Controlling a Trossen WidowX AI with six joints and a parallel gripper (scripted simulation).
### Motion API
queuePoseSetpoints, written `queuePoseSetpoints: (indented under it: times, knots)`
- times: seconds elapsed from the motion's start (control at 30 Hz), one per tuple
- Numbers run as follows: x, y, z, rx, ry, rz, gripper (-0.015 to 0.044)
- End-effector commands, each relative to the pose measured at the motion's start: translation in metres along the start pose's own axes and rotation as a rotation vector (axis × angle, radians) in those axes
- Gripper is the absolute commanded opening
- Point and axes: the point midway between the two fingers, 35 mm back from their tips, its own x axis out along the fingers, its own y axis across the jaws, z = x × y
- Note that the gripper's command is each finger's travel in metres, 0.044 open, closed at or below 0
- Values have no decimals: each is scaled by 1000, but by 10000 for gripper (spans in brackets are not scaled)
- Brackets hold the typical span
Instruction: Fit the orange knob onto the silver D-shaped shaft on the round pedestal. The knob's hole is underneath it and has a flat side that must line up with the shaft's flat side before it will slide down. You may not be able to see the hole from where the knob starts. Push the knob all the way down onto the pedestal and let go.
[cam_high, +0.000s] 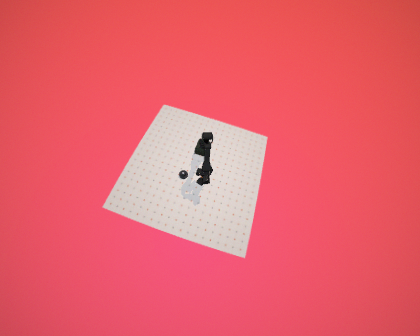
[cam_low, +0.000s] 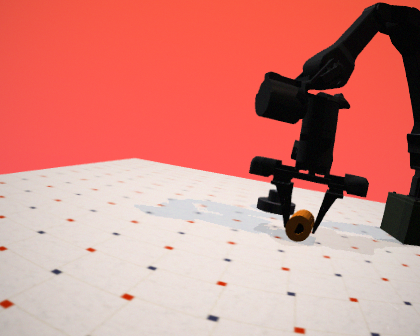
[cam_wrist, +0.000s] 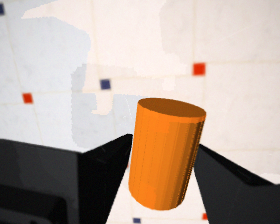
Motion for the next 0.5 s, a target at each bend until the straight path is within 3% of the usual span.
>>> queuePoseSetpoints:
  times: [0.0,0.47]
  knots:
    - [1,0,0,5,-4,0,193]
    - [-14,0,0,5,-4,0,179]
